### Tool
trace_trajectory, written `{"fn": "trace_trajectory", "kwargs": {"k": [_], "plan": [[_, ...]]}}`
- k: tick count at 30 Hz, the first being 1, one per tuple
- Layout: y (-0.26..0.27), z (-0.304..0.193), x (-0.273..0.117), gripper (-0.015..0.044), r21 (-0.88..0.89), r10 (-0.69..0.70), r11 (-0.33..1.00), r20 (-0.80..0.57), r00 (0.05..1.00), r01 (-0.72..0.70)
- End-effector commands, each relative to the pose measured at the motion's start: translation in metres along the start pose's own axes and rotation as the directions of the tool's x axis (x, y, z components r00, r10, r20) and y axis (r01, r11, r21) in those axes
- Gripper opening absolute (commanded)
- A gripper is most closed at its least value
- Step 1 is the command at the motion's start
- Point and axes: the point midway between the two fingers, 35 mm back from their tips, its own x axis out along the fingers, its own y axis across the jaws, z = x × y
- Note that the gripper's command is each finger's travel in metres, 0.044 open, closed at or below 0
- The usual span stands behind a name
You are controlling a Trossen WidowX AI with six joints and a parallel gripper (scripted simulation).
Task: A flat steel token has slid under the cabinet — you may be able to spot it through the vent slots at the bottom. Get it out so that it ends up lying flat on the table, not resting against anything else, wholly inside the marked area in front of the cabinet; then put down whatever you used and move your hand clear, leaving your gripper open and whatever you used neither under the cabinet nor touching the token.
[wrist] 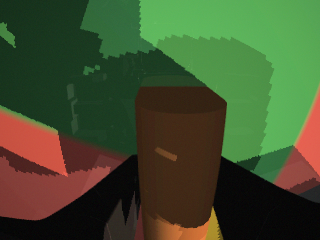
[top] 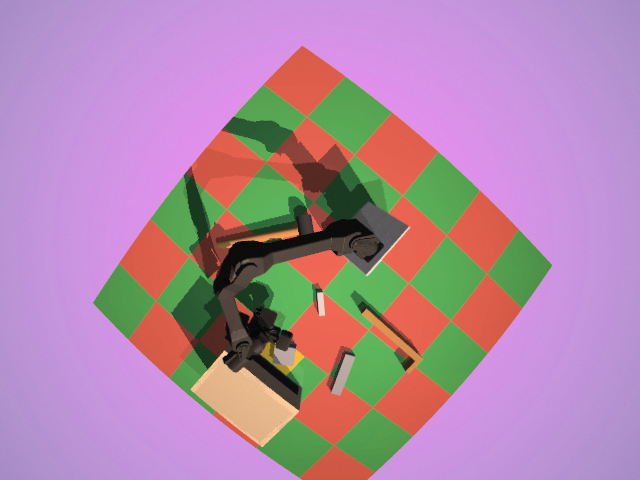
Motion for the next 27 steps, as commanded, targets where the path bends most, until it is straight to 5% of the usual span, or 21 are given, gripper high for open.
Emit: {"fn": "trace_trajectory", "kwargs": {"k": [1,27], "plan": [[-0.001,-0.005,0.000,0.0000,0.013,0.000,1.000,-0.010,1.000,0.000],[-0.020,-0.004,0.001,0.0000,0.013,-0.001,1.000,-0.010,1.000,0.001]]}}
